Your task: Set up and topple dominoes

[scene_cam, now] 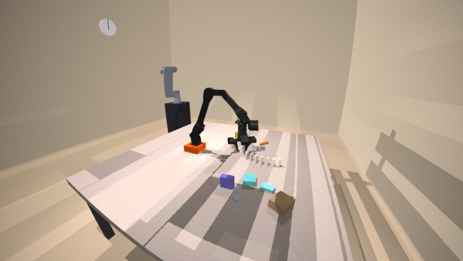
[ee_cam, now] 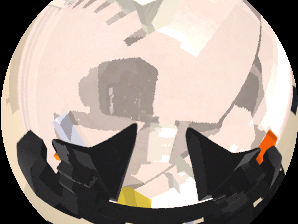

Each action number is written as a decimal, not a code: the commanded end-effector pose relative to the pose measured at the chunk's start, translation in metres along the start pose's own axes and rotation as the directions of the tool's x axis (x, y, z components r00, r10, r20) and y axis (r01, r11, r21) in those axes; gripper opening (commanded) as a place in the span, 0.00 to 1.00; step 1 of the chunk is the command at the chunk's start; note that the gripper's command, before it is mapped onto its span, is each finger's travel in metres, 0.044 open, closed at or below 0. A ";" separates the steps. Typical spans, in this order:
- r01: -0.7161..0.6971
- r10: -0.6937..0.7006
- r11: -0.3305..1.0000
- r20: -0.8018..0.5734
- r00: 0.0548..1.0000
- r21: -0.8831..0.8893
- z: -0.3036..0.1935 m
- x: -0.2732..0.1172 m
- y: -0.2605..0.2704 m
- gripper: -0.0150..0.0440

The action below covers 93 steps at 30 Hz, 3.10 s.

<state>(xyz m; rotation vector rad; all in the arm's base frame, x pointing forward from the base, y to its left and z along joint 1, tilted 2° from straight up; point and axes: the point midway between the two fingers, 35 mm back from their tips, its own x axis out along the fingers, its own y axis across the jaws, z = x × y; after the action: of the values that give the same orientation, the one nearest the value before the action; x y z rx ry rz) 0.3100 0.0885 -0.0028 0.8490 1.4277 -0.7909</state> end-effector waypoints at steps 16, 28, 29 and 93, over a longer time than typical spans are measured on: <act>0.000 0.000 1.000 0.003 1.000 0.003 0.002 -0.028 0.000 0.44; 0.000 0.000 1.000 0.004 1.000 0.014 0.009 -0.158 -0.001 0.44; 0.000 0.000 1.000 0.004 1.000 0.017 0.009 -0.160 -0.001 0.44; 0.134 -0.155 0.986 0.825 0.543 0.098 0.248 -0.106 -0.072 0.44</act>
<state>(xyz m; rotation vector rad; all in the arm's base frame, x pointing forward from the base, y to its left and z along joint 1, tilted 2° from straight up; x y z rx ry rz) 0.3713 -0.1692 0.0945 0.3029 0.6624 -1.1272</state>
